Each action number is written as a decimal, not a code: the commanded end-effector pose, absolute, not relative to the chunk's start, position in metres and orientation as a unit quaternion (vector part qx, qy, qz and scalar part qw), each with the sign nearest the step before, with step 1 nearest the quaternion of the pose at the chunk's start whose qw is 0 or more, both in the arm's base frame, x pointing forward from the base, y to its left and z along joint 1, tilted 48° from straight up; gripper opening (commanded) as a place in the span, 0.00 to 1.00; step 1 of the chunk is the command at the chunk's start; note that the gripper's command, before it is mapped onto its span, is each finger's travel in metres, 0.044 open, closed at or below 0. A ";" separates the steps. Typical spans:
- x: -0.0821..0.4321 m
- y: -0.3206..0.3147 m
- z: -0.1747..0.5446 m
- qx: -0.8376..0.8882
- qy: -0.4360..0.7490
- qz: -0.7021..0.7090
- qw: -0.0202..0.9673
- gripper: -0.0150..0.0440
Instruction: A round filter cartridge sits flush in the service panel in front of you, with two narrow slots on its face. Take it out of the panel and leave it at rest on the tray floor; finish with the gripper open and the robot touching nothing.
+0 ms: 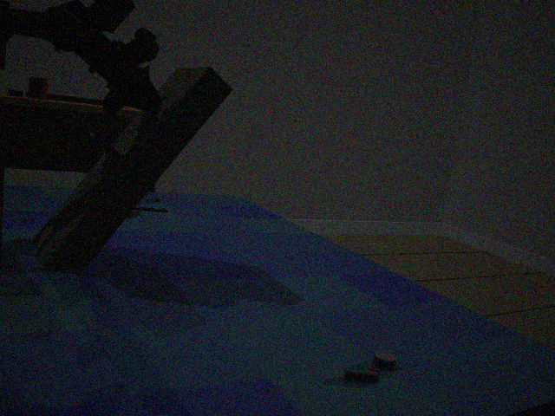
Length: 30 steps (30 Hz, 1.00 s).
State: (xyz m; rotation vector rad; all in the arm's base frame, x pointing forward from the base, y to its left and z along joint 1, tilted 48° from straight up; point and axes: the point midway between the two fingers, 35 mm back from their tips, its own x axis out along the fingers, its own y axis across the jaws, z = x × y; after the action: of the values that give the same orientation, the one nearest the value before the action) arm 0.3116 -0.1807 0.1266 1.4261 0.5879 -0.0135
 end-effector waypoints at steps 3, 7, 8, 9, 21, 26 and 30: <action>0.316 -0.179 0.124 0.643 0.269 -0.009 0.717 0.44; 0.312 -0.181 0.126 0.645 0.265 -0.006 0.717 0.41; 0.312 -0.181 0.126 0.645 0.265 -0.006 0.717 0.40; 0.312 -0.181 0.126 0.645 0.265 -0.006 0.717 0.39; 0.314 -0.180 0.125 0.621 0.267 0.001 0.737 0.25; 0.316 -0.179 0.124 0.556 0.268 0.022 0.786 0.25; 0.316 -0.179 0.123 0.501 0.266 0.040 0.823 0.25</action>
State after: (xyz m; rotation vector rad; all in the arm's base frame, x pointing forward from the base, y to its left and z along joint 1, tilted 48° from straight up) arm 0.3119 -0.1811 0.1260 1.2080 0.5682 0.0507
